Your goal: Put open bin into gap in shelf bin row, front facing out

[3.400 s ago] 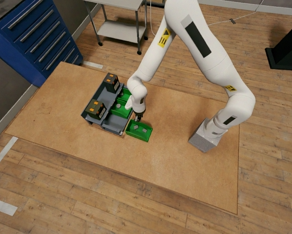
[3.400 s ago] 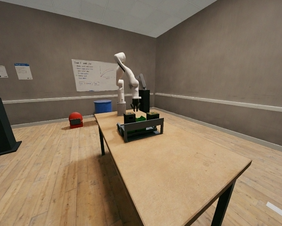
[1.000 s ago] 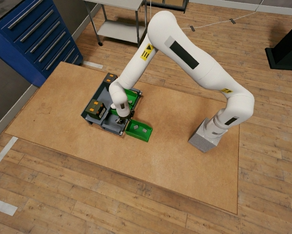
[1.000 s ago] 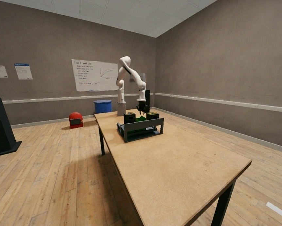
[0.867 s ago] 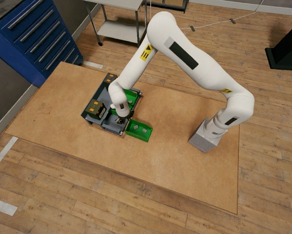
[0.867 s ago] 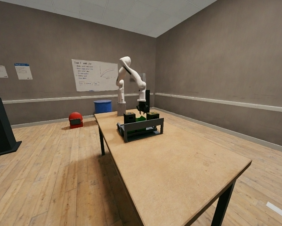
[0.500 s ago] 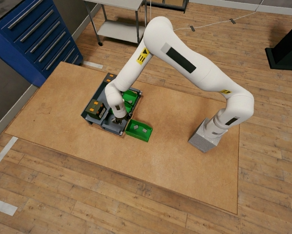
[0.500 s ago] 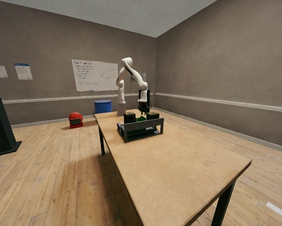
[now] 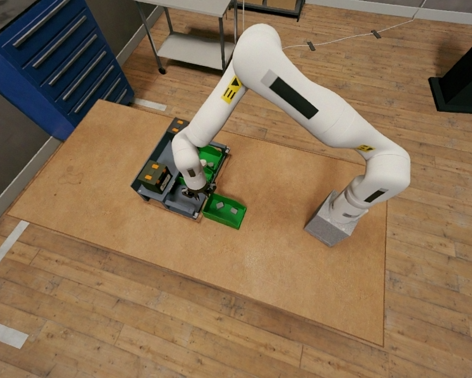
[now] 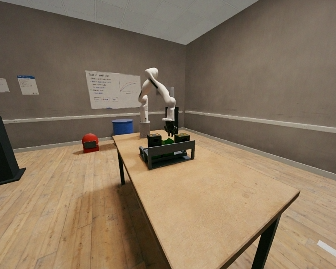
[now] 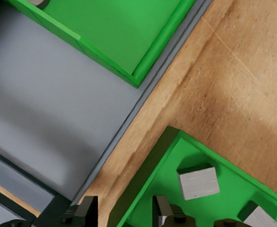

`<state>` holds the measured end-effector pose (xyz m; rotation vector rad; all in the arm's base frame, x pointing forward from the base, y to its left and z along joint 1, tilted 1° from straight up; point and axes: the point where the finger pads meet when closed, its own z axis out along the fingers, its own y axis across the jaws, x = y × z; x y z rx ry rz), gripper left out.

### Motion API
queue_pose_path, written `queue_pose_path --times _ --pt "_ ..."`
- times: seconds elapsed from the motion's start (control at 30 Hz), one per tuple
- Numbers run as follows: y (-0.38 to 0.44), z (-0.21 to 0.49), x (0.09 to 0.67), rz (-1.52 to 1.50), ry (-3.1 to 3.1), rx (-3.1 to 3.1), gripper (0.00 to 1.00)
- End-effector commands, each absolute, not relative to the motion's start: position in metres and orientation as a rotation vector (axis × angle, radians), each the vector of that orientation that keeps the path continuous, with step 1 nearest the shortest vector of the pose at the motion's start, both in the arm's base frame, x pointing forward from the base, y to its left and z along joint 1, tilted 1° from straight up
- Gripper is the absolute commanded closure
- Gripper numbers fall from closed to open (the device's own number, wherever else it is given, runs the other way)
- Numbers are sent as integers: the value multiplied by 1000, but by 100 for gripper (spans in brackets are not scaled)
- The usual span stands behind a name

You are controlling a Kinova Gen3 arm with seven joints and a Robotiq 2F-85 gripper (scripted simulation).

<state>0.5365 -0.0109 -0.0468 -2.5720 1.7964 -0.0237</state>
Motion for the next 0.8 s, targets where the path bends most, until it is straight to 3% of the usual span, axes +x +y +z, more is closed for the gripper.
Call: queue_pose_path --times 0.0,0.77 --pt "-12 -46 535 -40 1863 -2525 61" --pt "-13 -45 531 -38 2172 -2259 61"
